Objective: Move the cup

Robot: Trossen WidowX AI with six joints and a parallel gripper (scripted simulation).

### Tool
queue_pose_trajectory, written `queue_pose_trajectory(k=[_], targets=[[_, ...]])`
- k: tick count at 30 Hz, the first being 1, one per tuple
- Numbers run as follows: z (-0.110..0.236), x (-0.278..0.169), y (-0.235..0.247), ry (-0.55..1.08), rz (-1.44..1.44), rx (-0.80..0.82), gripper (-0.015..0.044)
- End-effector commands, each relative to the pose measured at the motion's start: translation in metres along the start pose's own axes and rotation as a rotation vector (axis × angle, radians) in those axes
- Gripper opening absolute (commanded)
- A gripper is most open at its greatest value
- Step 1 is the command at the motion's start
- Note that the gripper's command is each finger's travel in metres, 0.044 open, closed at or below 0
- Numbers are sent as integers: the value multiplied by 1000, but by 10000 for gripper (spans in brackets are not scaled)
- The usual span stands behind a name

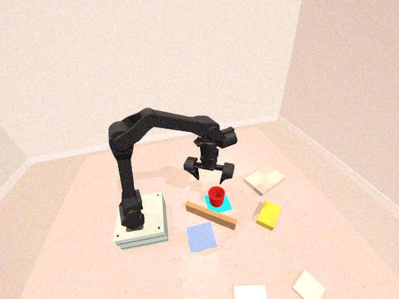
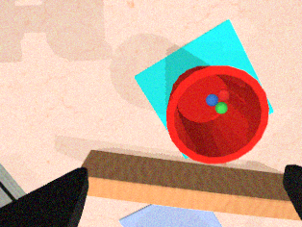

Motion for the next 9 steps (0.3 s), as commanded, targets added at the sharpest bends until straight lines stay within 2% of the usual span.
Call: queue_pose_trajectory(k=[1,9], targets=[[12,-2,1,-11,0,-7,440],[8,-1,0,-5,-1,-5,440]])
Point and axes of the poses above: the point midway between the two fingers, 35 mm back from their tips, its own z axis back along the fingers, its own y axis across the jaws, x = y × z, the point moved 10 cm from there along z, back along the fingers, and after that the axes turned 2 degrees about -z, right-handed, at the moved point
